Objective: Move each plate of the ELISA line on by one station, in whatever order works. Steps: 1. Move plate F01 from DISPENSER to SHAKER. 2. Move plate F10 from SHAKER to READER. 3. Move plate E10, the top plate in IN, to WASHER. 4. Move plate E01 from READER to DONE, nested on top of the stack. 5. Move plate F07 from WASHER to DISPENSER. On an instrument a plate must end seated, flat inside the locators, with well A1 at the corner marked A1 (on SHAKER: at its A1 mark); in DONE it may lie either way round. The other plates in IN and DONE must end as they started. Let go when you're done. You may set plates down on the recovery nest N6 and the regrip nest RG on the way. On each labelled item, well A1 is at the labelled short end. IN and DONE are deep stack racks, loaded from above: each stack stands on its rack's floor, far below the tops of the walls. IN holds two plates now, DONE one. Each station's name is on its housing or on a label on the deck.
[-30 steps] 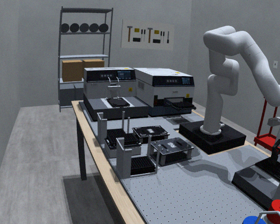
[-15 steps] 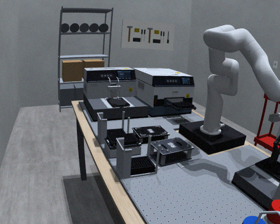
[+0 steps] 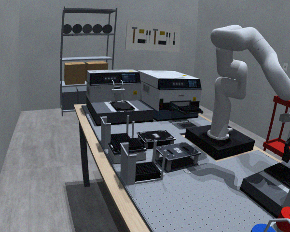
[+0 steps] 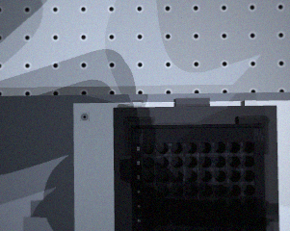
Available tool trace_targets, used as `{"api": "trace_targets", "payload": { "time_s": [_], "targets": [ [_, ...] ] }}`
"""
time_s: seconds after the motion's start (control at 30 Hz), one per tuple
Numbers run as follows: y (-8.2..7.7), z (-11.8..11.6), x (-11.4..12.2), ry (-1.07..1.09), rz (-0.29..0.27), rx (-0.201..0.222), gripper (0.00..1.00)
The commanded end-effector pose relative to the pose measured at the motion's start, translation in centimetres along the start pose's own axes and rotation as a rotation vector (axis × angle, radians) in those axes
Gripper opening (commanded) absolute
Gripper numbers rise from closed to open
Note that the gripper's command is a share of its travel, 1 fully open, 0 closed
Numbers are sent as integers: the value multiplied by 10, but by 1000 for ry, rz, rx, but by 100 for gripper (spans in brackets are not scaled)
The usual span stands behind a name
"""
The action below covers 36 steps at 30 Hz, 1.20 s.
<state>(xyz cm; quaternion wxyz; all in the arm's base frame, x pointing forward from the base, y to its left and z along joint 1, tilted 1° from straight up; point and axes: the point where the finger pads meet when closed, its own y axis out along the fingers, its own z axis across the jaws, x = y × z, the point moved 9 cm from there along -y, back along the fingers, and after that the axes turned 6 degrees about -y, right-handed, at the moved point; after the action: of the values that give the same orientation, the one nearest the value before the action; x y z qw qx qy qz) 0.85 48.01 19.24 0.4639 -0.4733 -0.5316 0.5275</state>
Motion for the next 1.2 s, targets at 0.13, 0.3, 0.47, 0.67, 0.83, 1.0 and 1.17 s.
{"api": "trace_targets", "payload": {
  "time_s": [0.13, 0.3, 0.47, 0.67, 0.83, 1.0, 1.17],
  "targets": [
    [-10, 0, 1, 0, -4, -1, 100],
    [-17, 0, 1, 0, -4, -1, 100],
    [-24, 0, 1, 0, -4, -1, 100],
    [-29, 0, 1, 0, -4, -1, 100],
    [-36, 0, 1, 0, -4, -1, 100],
    [-42, 0, 1, 0, -4, -1, 100],
    [-49, 0, 1, 0, -4, -1, 100]
  ]
}}
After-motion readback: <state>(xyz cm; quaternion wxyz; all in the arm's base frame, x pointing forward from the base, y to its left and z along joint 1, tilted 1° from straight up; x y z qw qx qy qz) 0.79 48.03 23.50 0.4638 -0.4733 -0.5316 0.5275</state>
